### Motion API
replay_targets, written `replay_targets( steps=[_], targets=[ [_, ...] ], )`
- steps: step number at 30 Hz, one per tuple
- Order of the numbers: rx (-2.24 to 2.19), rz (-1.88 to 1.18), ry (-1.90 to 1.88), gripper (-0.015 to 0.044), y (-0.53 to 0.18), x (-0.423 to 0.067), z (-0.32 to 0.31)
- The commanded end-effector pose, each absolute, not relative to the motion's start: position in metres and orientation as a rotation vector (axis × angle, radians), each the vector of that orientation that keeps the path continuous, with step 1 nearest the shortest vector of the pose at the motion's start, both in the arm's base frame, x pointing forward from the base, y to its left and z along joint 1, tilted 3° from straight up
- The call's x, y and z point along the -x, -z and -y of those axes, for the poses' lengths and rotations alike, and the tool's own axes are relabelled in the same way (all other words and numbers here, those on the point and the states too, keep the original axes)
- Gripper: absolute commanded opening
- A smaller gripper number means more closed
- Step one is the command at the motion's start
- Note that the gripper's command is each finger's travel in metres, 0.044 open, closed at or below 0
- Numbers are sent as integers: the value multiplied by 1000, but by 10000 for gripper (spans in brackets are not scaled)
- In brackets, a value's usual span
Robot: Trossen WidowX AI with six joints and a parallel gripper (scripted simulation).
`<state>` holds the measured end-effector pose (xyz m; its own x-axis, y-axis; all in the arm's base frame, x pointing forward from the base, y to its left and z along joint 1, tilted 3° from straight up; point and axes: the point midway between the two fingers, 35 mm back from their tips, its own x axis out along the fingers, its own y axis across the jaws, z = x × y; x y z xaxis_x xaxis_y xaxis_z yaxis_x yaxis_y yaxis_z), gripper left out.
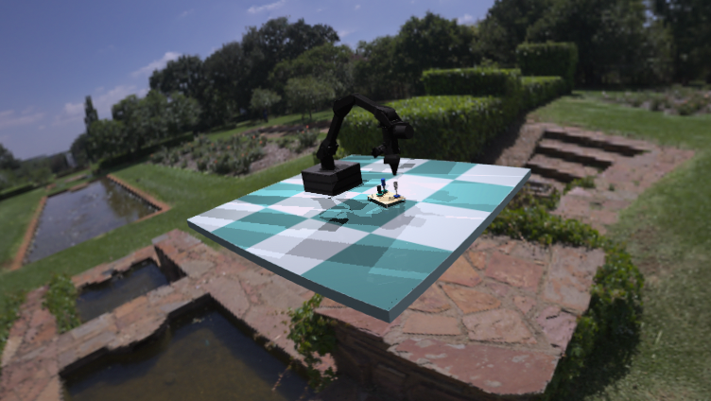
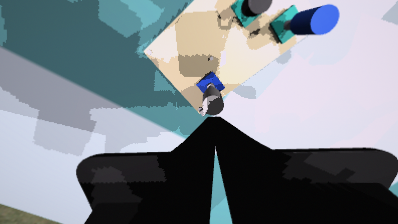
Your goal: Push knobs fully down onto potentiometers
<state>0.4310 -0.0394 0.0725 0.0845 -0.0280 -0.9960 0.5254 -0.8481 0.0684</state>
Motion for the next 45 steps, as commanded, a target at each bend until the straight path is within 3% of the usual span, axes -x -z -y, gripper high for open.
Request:
replay_targets(
  steps=[1, 11, 45],
  targets=[
    [-2046, -376, 1898, 0, -70, -430, 39],
    [-2239, -75, 2069, 0, -69, -430, 39],
    [-2243, -69, 2072, 0, -49, -432, 40]
  ],
)
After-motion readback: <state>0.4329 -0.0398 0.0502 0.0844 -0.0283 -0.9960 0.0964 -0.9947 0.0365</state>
